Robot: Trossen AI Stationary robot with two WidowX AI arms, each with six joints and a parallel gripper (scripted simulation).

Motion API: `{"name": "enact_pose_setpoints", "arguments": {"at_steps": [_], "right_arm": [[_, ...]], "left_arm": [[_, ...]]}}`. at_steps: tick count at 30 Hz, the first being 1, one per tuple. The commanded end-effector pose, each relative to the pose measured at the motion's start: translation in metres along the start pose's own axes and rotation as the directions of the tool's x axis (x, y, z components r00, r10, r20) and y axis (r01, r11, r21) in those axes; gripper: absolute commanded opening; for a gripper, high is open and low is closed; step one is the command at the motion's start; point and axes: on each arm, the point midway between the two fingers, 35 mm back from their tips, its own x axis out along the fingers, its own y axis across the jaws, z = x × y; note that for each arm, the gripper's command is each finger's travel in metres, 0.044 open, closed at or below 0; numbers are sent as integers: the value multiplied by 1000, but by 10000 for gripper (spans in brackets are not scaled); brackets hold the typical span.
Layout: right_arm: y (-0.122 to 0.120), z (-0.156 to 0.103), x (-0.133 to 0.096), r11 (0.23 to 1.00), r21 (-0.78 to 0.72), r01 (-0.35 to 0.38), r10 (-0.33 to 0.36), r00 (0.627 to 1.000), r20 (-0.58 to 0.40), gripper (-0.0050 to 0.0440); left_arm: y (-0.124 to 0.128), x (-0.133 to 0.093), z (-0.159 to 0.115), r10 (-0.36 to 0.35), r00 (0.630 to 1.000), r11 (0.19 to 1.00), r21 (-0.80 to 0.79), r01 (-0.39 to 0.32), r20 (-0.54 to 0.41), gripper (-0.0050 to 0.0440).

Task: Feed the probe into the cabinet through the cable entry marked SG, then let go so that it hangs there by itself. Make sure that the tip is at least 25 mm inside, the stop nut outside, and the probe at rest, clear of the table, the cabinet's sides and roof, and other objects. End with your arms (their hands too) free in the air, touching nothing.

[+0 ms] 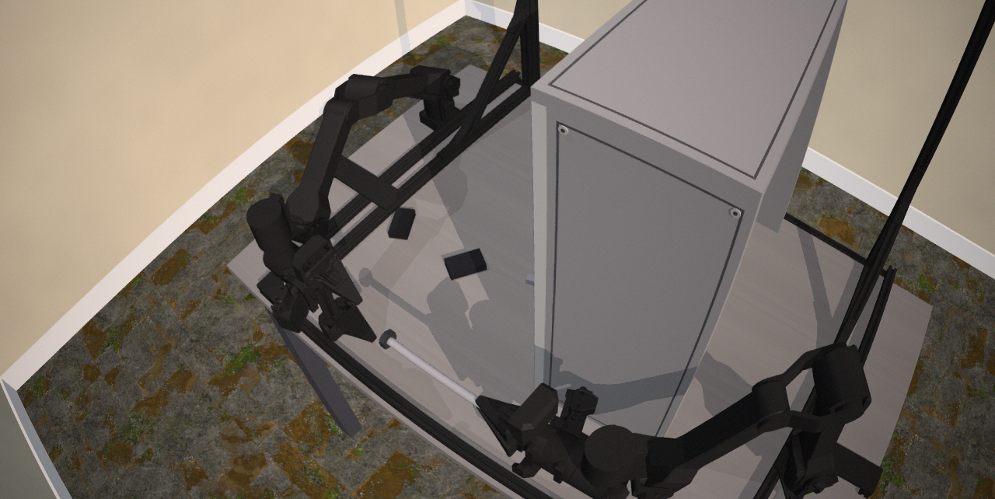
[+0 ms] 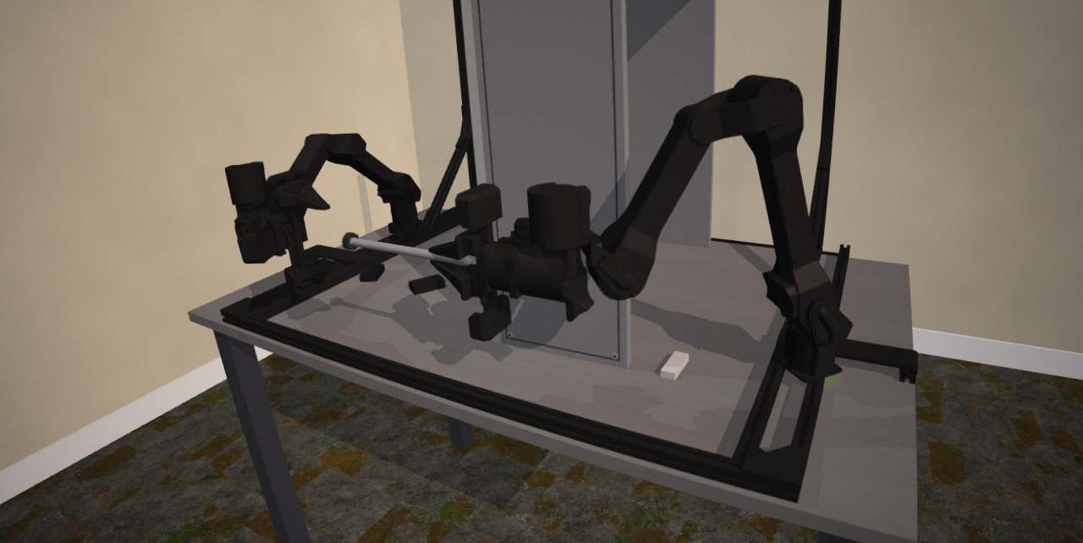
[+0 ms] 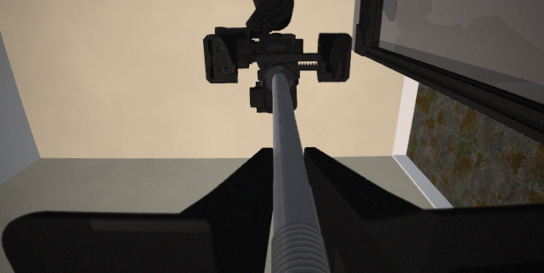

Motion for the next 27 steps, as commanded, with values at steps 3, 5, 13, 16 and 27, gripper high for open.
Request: {"name": "enact_pose_setpoints", "arguments": {"at_steps": [3, 5, 13, 16, 27], "right_arm": [[1, 1, 7, 1000, 1, -1, 1, 1000, 3, 440], [1, 1, 10, 1000, 1, -1, 1, 1000, 4, 440], [1, 1, 16, 1000, 1, -1, 1, 1000, 6, 440], [1, 1, 19, 1000, 1, -1, 1, 1000, 7, 440], [1, 1, 27, 1000, 1, -1, 1, 1000, 10, 440]], "left_arm": [[0, 0, 0, -1, 1000, 1000, 1, 1, -3, 0], [0, 0, 0, -1, 1000, 1000, 1, 1, -3, 0], [0, 0, 0, -1, 1000, 1000, 1, 1, -3, 0], [0, 0, 0, -1, 1000, 1000, 1, 1, -3, 0], [0, 0, 0, -1, 1000, 1000, 1, 1, -3, 0]]}}
